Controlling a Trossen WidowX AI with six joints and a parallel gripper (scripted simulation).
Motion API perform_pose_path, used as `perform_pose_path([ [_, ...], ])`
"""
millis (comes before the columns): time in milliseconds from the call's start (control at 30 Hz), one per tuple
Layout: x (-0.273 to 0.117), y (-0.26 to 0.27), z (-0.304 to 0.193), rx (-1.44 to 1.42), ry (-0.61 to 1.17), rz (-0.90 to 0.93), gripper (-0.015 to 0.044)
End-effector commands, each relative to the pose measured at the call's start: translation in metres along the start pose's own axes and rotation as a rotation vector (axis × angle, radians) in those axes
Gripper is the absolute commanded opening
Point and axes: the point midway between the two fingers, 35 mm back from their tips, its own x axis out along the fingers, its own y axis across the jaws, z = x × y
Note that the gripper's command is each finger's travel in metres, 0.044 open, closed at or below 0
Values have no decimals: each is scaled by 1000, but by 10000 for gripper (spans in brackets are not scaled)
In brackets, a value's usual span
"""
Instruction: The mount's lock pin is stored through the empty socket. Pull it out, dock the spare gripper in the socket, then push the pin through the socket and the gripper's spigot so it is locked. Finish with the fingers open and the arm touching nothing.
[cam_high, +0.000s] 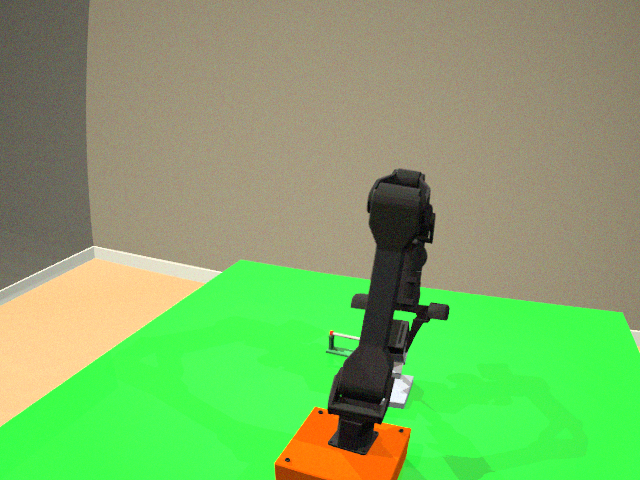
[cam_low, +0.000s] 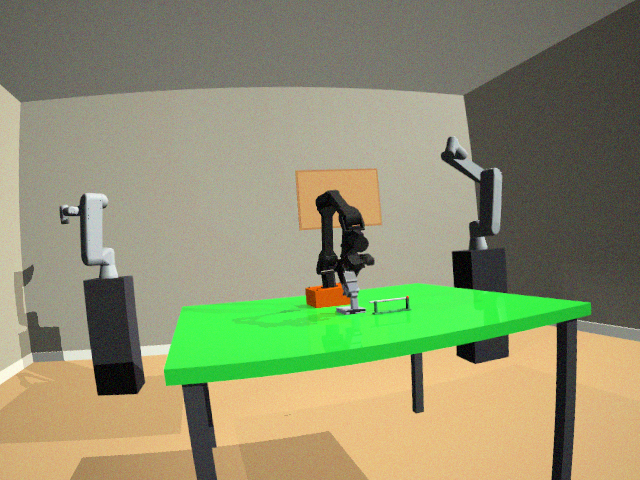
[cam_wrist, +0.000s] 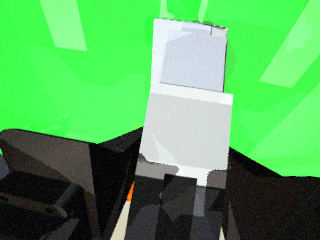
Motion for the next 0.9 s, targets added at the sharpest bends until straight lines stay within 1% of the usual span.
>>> perform_pose_path([
  [0,-1,-1,5,-2,-10,-5,0],
  [500,2,0,3,0,5,0,0],
  [867,2,0,3,0,5,0,289],
])
